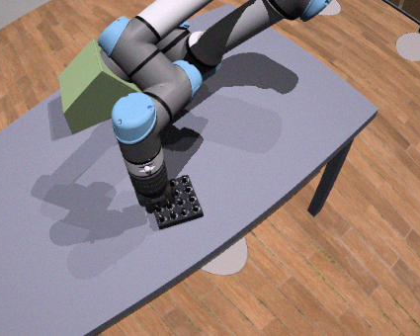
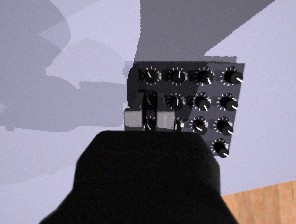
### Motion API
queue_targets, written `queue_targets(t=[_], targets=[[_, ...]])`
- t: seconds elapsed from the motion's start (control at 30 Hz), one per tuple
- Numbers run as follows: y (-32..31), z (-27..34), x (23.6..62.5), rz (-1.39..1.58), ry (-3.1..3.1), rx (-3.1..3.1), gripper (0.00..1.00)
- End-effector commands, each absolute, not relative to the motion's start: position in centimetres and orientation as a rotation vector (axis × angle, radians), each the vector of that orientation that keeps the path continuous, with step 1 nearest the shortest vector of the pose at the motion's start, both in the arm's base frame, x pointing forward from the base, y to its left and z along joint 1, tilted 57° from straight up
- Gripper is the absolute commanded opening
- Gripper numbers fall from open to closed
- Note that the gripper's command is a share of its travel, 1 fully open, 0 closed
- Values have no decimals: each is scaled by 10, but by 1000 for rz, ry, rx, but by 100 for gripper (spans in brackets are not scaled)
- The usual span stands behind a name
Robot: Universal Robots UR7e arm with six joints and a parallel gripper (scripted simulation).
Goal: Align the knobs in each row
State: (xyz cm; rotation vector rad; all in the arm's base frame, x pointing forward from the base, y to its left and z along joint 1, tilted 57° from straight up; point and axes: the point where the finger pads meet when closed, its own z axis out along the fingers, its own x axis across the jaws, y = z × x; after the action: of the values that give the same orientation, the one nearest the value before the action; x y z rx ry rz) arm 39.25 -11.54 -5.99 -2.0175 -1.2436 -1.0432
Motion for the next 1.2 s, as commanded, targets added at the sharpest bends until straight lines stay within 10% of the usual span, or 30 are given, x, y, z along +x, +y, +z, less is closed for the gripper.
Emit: queue_targets(t=[0.0,0.37,0.4,1.17], targets=[[-116,-60,393,-1043,-1242,-2019,30],[-116,-60,393,-1043,-1242,-2019,30],[-116,-60,393,-1043,-1242,-2019,46],[-117,-59,392,-1043,-1242,-2019,46]])
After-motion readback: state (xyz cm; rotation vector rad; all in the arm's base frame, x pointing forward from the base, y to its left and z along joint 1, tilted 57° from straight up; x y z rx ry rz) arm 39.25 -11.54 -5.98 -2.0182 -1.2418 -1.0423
